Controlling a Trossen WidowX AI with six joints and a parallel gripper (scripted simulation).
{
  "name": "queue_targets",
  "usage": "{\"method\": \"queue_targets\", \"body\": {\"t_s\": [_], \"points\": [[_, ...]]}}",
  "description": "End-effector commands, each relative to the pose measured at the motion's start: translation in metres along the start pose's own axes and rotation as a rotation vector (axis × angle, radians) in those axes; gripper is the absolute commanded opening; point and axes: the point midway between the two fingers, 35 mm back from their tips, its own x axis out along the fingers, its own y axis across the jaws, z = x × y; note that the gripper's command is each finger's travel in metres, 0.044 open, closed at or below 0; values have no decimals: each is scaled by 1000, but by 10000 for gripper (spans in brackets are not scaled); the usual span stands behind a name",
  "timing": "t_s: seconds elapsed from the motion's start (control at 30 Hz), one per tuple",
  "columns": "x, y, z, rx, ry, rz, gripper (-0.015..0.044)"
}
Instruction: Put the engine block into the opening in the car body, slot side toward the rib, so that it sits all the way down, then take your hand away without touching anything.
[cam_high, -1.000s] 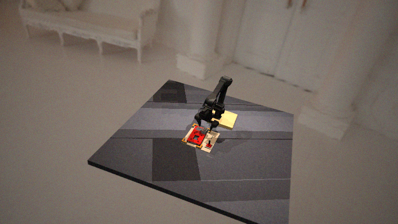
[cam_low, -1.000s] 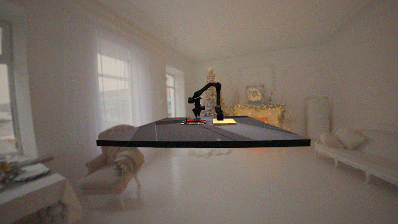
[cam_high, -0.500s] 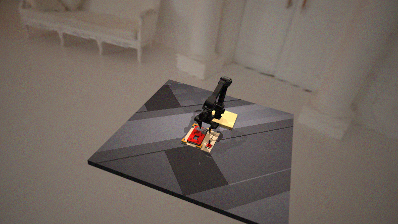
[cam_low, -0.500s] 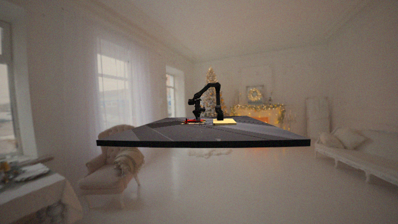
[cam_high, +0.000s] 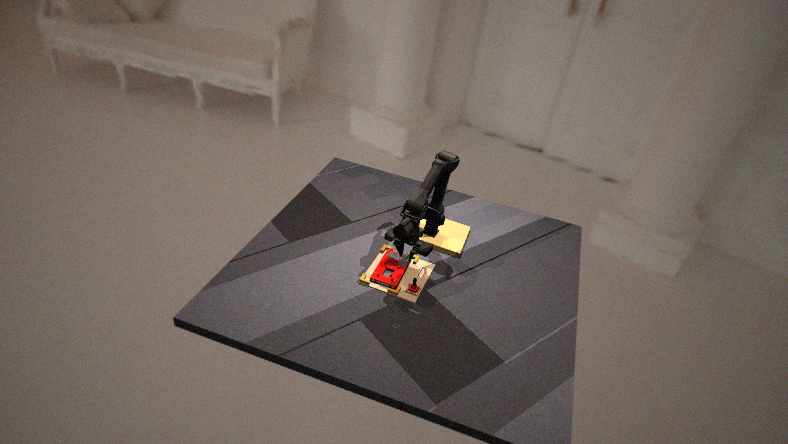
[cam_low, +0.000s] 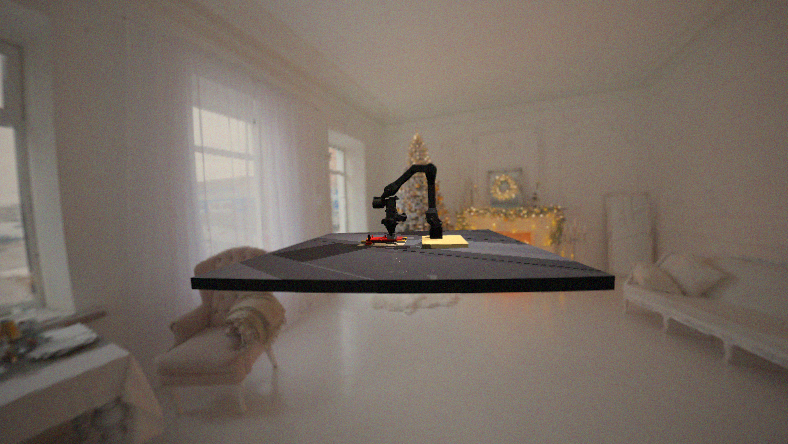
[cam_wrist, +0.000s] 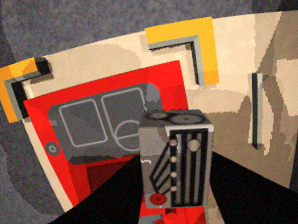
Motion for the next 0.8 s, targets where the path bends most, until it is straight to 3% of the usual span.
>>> {"method": "queue_targets", "body": {"t_s": [0.0, 0.03, 0.77], "points": [[-1, 0, -1, 4, 1, -3, 19], [-4, 0, -1, 3, 1, -3, 0], [-72, 0, -8, 3, 1, -2, 0]]}}
